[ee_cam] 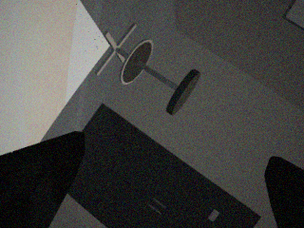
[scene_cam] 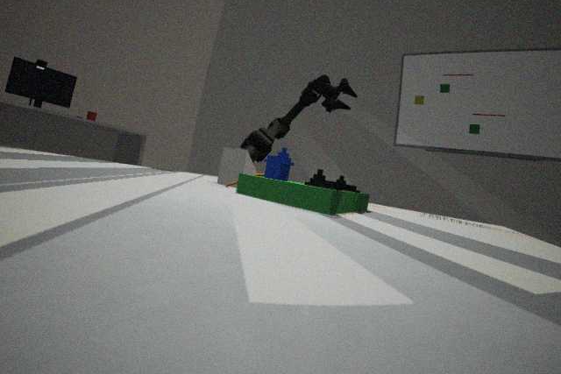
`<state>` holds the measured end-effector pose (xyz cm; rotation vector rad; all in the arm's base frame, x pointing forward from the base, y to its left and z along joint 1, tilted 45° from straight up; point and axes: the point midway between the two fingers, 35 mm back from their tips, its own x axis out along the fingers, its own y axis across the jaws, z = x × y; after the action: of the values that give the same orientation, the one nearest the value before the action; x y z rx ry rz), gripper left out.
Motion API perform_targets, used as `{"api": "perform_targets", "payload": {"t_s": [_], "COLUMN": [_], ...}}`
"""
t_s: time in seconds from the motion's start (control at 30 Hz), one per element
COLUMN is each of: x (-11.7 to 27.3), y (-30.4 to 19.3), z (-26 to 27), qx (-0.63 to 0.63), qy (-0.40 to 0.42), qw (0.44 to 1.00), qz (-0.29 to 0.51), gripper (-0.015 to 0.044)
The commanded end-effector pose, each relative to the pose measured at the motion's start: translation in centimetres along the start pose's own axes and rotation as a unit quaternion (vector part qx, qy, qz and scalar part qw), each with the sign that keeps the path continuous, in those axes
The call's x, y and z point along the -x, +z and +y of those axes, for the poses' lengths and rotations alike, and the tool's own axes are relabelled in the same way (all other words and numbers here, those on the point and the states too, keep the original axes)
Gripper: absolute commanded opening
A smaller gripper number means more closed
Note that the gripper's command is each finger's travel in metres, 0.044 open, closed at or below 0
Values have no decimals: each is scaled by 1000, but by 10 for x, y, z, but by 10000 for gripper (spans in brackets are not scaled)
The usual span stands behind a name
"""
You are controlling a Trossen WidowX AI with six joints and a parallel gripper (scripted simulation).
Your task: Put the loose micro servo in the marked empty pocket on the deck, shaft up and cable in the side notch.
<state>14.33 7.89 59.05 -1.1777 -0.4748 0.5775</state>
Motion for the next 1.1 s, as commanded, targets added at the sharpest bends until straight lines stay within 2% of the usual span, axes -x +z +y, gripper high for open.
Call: {"api": "perform_targets", "payload": {"t_s": [0.0,0.03,0.33,0.77,1.07], "x": [0,-1,-9,-24,-27], "y": [-1,-4,-41,-133,-170], "z": [0,0,2,21,33], "qx": [-2,-6,-60,-191,-230], "qy": [0,0,2,17,22], "qw": [1000,1000,998,976,963], "qz": [1,3,32,101,136], "gripper": [426,440,440,440,440]}}
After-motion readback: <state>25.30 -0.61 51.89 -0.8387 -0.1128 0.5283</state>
